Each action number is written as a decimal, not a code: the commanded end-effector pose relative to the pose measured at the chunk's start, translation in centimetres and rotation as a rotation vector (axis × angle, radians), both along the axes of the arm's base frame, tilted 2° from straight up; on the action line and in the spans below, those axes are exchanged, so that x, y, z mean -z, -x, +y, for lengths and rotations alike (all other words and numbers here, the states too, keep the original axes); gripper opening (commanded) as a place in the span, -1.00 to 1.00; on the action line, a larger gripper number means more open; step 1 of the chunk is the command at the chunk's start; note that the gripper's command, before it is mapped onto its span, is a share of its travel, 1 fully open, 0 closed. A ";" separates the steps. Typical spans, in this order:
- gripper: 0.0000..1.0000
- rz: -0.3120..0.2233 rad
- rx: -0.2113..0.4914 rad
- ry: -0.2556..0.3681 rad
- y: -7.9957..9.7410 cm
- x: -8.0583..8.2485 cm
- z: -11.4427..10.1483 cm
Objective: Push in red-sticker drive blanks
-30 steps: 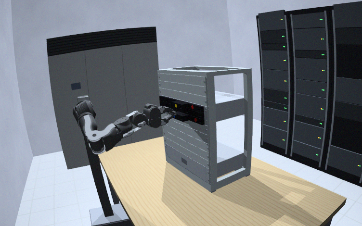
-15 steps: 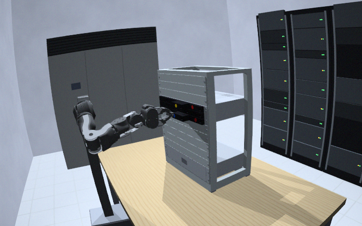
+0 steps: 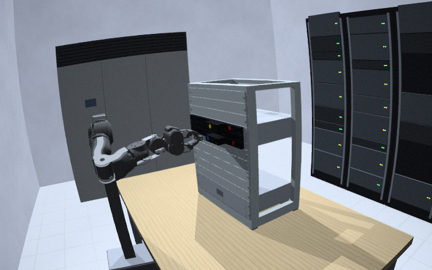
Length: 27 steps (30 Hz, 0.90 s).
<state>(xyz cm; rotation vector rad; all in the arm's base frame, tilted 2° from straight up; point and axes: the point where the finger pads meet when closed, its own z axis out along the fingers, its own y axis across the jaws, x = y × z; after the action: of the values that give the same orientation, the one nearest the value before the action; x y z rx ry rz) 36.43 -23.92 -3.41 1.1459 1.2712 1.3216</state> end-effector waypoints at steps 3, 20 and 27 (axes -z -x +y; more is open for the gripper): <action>-1.00 -0.014 0.000 0.001 0.3 -0.4 -0.1; -1.00 -0.025 0.000 0.001 2.6 -0.8 -0.5; -1.00 -0.025 -0.006 0.002 5.3 -0.7 -0.9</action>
<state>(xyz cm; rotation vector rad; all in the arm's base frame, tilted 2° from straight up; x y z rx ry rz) 31.25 -25.03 -2.77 1.1331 1.2375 1.3335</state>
